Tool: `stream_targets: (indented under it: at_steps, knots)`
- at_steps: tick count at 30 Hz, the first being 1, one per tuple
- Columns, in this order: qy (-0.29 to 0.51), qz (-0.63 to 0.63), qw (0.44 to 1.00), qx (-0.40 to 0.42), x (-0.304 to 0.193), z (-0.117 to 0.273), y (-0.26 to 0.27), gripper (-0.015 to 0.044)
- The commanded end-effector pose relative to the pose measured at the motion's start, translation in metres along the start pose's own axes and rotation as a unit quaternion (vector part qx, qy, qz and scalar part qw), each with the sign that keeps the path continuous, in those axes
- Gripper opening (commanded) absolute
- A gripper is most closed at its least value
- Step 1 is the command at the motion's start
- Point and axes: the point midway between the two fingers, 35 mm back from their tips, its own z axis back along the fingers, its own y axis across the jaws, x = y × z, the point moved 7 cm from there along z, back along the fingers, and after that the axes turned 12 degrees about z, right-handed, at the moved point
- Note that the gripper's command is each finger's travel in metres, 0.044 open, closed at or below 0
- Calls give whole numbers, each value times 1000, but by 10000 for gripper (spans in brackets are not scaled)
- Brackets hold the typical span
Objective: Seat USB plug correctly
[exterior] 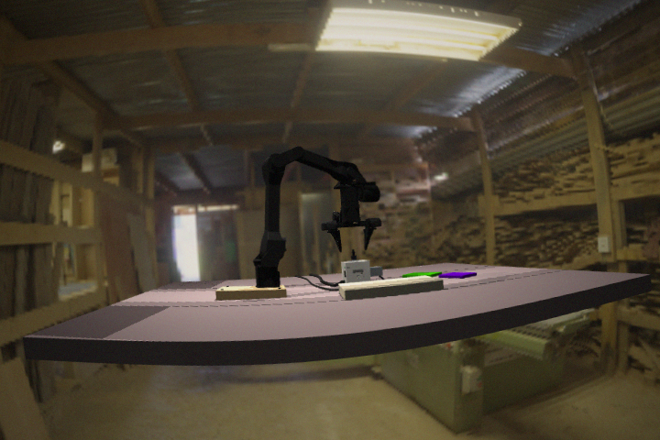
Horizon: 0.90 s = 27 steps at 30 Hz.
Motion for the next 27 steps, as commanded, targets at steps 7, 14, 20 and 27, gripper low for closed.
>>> stream_targets:
  at_steps: [7, 14, 20, 27]
  knots:
    - [0, 0, 1000, 0, 0, 0, 0, 151]
    - [0, 0, 1000, 0, 0, 0, 0, 0]
    - [0, 0, 1000, 0, 0, 0, 0, 0]
    - [0, 0, 1000, 0, 0, 0, 0, 0]
